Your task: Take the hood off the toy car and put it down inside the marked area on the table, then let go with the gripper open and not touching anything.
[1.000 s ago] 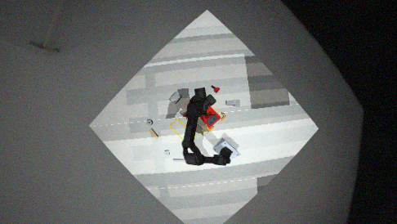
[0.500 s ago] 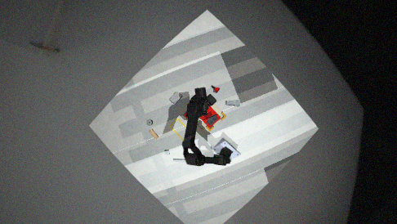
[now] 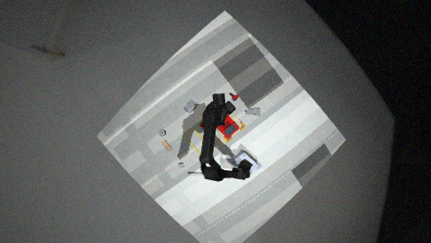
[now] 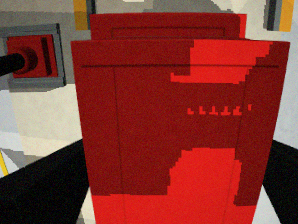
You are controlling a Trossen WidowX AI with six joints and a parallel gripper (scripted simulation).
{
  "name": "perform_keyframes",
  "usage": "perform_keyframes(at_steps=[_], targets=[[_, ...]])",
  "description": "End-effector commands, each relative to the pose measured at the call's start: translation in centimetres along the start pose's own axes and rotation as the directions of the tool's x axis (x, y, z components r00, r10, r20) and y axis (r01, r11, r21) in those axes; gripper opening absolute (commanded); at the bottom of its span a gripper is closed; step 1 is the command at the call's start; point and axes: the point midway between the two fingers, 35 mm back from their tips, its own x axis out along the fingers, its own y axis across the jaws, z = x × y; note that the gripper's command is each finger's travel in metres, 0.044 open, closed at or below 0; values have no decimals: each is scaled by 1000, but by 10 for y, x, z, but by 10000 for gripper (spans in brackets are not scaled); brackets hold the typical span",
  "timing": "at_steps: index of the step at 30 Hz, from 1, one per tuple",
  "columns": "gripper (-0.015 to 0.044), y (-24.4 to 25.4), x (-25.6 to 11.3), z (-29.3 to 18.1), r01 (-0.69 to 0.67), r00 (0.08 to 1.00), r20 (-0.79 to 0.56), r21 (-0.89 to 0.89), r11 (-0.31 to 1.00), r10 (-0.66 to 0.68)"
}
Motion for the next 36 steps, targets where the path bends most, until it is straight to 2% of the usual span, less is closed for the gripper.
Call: perform_keyframes(at_steps=[1,36], targets=[[0,1,0,0,0,1000,0,0,1000,0],[0,137,-10,-6,15,1000,3,-3,1000,-15]])
